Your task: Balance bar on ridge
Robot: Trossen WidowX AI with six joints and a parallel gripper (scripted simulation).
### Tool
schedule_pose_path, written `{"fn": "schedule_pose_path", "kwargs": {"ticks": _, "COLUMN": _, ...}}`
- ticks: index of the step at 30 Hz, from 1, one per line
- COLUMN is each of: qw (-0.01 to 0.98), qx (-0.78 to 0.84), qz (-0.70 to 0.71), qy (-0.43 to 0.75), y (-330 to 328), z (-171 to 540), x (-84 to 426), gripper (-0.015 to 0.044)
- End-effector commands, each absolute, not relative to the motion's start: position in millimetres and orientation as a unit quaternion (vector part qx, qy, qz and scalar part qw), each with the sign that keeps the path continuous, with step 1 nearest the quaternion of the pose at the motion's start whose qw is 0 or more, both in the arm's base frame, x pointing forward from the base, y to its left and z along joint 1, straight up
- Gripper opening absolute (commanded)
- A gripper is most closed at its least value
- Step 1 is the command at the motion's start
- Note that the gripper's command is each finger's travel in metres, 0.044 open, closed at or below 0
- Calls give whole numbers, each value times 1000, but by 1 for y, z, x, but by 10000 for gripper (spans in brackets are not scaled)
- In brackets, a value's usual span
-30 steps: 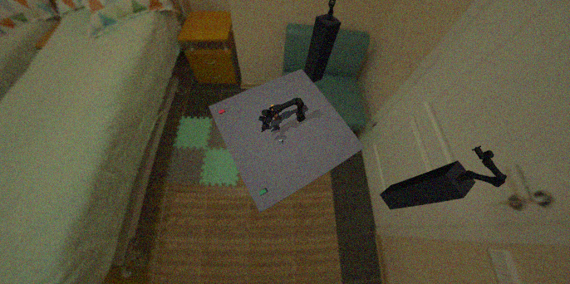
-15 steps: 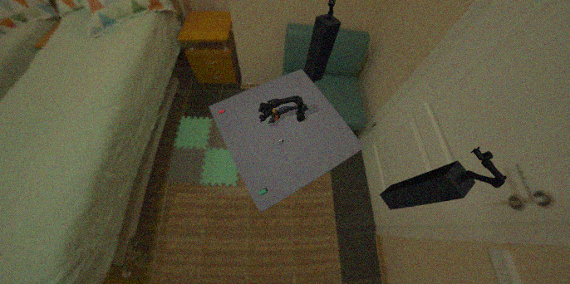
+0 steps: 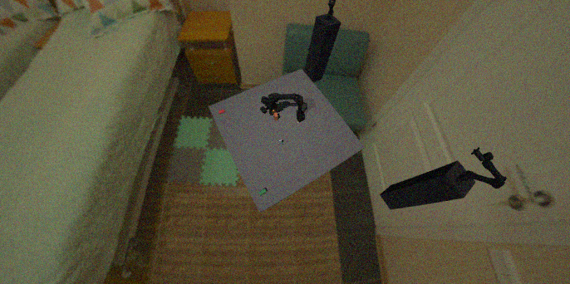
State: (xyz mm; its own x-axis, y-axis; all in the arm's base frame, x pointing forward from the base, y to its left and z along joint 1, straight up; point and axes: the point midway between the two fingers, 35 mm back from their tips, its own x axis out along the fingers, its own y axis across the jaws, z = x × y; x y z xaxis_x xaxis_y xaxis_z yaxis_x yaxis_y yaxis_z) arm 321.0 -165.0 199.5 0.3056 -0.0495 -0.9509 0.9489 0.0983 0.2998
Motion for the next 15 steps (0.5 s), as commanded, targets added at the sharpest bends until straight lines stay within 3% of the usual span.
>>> {"fn": "schedule_pose_path", "kwargs": {"ticks": 1, "qw": 562, "qx": 543, "qz": -458, "qy": 423, "y": -178, "z": 194, "x": 293, "gripper": 315}}
{"fn": "schedule_pose_path", "kwargs": {"ticks": 11, "qw": 446, "qx": 565, "qz": -556, "qy": 417, "y": -200, "z": 188, "x": 226, "gripper": 315}}
{"fn": "schedule_pose_path", "kwargs": {"ticks": 15, "qw": 437, "qx": 566, "qz": -562, "qy": 416, "y": -201, "z": 188, "x": 222, "gripper": 315}}
